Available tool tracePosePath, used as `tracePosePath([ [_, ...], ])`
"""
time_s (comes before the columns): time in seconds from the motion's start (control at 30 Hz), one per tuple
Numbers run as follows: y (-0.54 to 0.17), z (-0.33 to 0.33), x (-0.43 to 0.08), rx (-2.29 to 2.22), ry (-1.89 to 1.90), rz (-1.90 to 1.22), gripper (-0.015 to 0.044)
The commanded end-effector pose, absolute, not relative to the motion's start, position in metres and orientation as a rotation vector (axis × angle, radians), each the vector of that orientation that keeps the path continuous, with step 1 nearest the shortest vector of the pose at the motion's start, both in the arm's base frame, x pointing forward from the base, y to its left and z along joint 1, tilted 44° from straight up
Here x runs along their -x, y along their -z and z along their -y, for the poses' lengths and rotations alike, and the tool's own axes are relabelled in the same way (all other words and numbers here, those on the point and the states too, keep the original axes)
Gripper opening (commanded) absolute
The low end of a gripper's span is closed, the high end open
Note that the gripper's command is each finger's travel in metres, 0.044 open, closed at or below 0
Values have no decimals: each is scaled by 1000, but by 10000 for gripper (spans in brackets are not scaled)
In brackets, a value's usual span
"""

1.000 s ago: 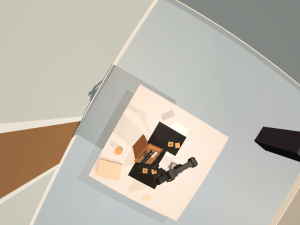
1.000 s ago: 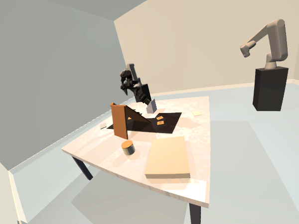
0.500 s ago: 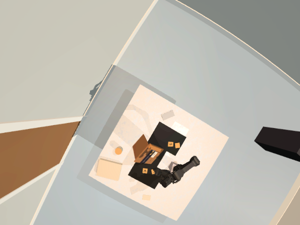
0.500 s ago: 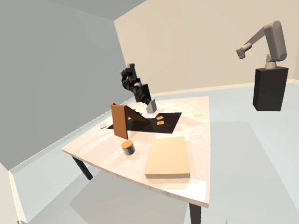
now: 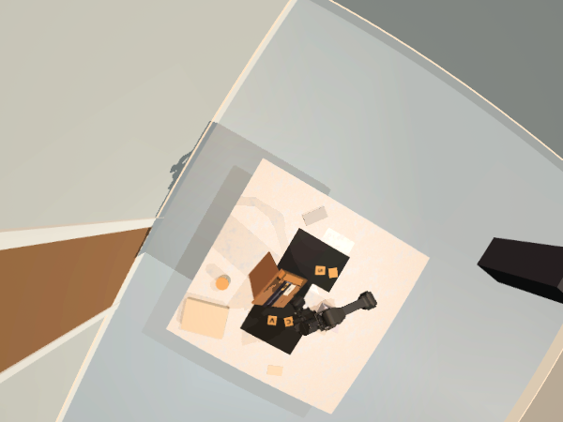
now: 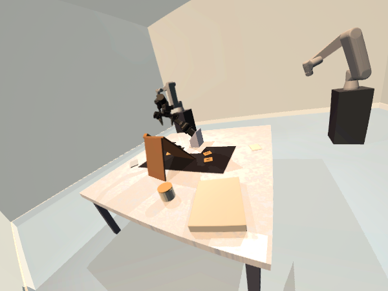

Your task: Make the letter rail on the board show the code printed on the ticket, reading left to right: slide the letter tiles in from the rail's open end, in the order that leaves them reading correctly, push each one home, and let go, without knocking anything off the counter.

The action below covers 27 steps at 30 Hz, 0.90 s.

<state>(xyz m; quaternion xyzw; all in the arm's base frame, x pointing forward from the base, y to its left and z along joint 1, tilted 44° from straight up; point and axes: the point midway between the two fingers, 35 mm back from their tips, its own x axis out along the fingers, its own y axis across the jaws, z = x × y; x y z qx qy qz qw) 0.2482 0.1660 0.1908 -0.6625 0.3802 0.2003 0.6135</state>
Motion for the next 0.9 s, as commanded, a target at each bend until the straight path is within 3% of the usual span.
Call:
tracePosePath([
  [0.0, -199, -120, -267, 997, -140, -934, 340],
  [0.27, -213, -44, -283, 157, 369, -838, 340],
  [0.87, -177, 85, -250, -966, 1195, -393, 340],
])
